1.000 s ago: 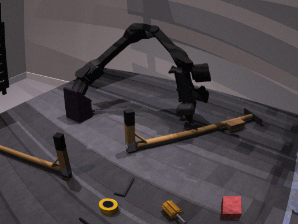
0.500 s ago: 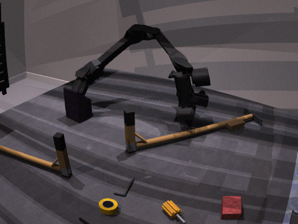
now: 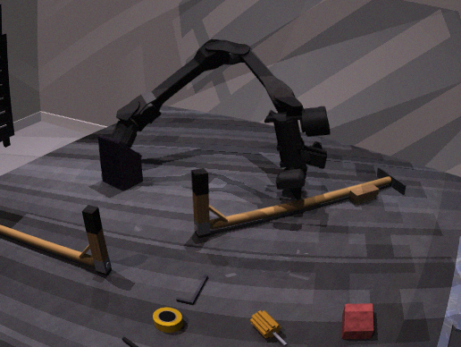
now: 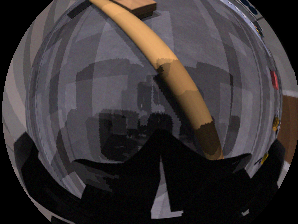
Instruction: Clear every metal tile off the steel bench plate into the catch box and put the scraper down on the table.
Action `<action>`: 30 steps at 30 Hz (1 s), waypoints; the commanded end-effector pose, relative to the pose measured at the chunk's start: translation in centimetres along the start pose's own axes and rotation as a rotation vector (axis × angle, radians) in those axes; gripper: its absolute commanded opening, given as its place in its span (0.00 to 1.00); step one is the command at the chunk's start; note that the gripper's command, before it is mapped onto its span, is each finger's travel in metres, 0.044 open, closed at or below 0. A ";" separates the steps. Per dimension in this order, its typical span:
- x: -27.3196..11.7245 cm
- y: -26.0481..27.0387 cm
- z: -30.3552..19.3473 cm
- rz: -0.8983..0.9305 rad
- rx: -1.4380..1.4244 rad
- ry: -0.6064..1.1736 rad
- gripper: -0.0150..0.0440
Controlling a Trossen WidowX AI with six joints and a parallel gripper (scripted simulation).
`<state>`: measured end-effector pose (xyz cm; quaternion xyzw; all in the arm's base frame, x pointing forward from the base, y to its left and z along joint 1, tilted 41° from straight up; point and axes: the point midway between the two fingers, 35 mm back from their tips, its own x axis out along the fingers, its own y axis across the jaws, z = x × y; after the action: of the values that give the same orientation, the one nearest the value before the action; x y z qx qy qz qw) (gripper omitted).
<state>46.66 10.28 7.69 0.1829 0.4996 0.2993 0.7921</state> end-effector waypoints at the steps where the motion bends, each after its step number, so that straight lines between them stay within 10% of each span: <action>1: 0.1 -0.4 0.3 0.001 -0.001 0.001 0.25; 30: 0.5 -2.5 2.2 0.000 -0.002 0.001 0.25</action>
<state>49.16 8.91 7.10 0.1830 0.5004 0.2992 0.7916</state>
